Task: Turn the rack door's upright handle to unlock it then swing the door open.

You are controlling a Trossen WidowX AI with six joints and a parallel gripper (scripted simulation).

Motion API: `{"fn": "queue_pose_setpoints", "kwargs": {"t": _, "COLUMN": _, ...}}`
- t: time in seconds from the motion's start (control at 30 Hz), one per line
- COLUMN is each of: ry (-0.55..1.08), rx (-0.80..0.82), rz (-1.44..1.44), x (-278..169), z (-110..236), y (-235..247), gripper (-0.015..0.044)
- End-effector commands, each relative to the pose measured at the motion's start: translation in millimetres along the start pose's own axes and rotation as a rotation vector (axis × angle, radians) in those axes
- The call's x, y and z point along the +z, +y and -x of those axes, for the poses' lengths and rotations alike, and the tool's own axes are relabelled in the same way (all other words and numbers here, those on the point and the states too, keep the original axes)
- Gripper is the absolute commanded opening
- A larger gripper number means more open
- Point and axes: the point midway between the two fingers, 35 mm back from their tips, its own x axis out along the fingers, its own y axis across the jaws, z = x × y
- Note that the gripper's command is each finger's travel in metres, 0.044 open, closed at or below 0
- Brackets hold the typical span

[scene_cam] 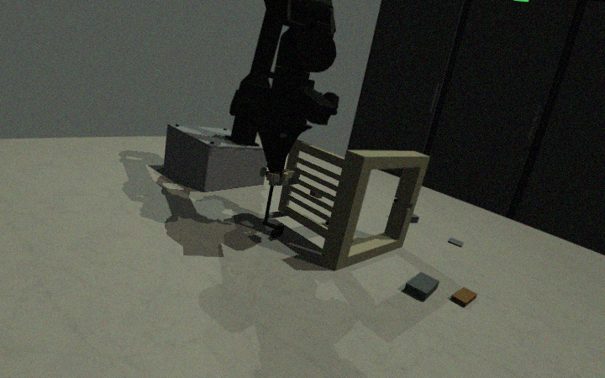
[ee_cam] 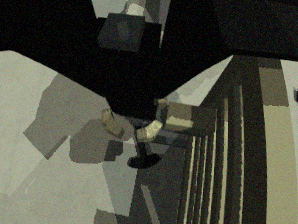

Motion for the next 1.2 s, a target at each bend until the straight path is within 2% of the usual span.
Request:
{"fn": "queue_pose_setpoints", "kwargs": {"t": 0.0, "ry": 0.003, "rx": 0.006, "rz": 0.014, "x": 0, "z": 0, "y": 1, "gripper": 0.0022}}
{"fn": "queue_pose_setpoints", "kwargs": {"t": 0.07, "ry": 0.003, "rx": 0.006, "rz": 0.014, "x": 0, "z": 0, "y": 1, "gripper": 0.0022}}
{"fn": "queue_pose_setpoints", "kwargs": {"t": 0.4, "ry": 0.003, "rx": 0.006, "rz": 0.014, "x": 0, "z": 0, "y": 1, "gripper": 0.0285}}
{"fn": "queue_pose_setpoints", "kwargs": {"t": 0.43, "ry": 0.003, "rx": 0.006, "rz": 0.014, "x": 0, "z": 0, "y": 1, "gripper": 0.0295}}
{"fn": "queue_pose_setpoints", "kwargs": {"t": 1.17, "ry": 0.002, "rx": 0.005, "rz": 0.014, "x": 1, "z": 31, "y": -1, "gripper": 0.0295}}
